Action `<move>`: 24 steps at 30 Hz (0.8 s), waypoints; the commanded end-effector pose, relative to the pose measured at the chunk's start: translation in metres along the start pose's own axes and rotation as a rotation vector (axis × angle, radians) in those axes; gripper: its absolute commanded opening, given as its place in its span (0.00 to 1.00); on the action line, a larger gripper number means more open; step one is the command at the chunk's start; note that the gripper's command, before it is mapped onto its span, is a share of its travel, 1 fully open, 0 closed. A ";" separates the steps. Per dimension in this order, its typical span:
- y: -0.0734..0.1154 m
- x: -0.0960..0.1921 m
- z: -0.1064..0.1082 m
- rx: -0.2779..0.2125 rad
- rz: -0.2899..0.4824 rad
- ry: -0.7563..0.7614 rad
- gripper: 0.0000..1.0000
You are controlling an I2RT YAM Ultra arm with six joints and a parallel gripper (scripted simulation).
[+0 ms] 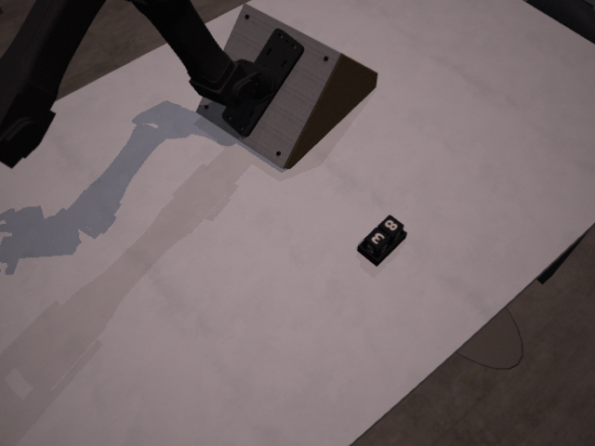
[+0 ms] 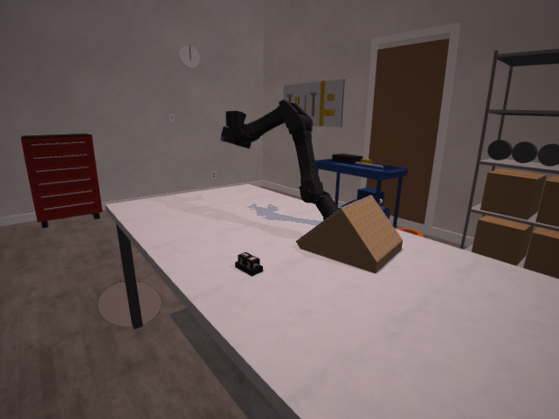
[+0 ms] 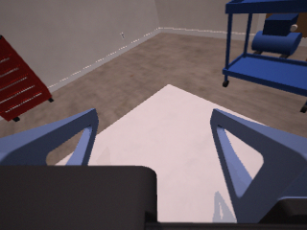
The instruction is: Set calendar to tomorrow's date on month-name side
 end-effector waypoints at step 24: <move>0.004 0.003 0.006 -0.019 0.032 -0.003 1.00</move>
Point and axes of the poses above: the point where the finger pads meet when closed, its own y axis back along the fingers, its own z axis across the jaws, x = y × z, the point moved 6 cm from there along y, back along the fingers, and after that the axes turned 5 degrees about -y, right-handed, at the moved point
